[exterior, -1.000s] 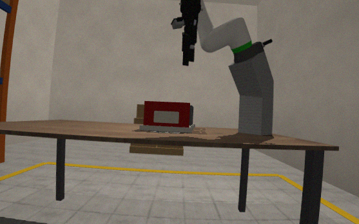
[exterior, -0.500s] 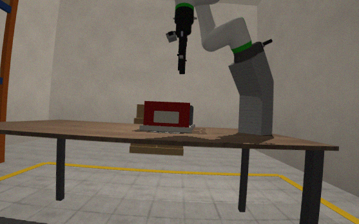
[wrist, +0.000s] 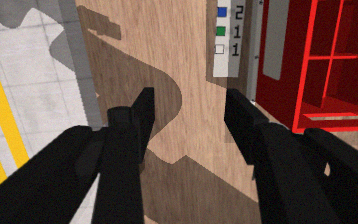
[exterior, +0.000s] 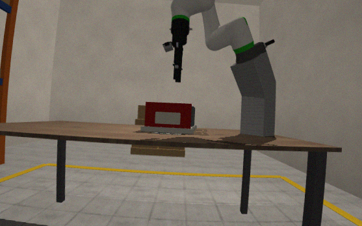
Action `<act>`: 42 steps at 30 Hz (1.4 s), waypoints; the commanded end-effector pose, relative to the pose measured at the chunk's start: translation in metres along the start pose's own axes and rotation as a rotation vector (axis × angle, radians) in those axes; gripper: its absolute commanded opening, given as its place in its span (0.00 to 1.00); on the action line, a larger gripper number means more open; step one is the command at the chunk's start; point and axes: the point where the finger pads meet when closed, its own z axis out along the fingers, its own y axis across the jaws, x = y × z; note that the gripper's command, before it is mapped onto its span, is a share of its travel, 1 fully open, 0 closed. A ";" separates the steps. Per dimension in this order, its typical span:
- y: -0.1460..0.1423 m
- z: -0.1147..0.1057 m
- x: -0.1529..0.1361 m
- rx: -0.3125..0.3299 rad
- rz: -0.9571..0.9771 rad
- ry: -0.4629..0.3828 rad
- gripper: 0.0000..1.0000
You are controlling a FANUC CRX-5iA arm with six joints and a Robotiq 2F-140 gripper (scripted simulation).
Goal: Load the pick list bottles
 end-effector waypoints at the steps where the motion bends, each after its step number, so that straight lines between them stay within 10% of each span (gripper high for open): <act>1: 0.013 0.009 0.010 0.005 -0.002 -0.007 0.44; 24: 0.092 0.054 0.063 0.004 -0.002 -0.007 0.44; 42: 0.097 0.057 0.066 0.004 -0.002 -0.007 0.44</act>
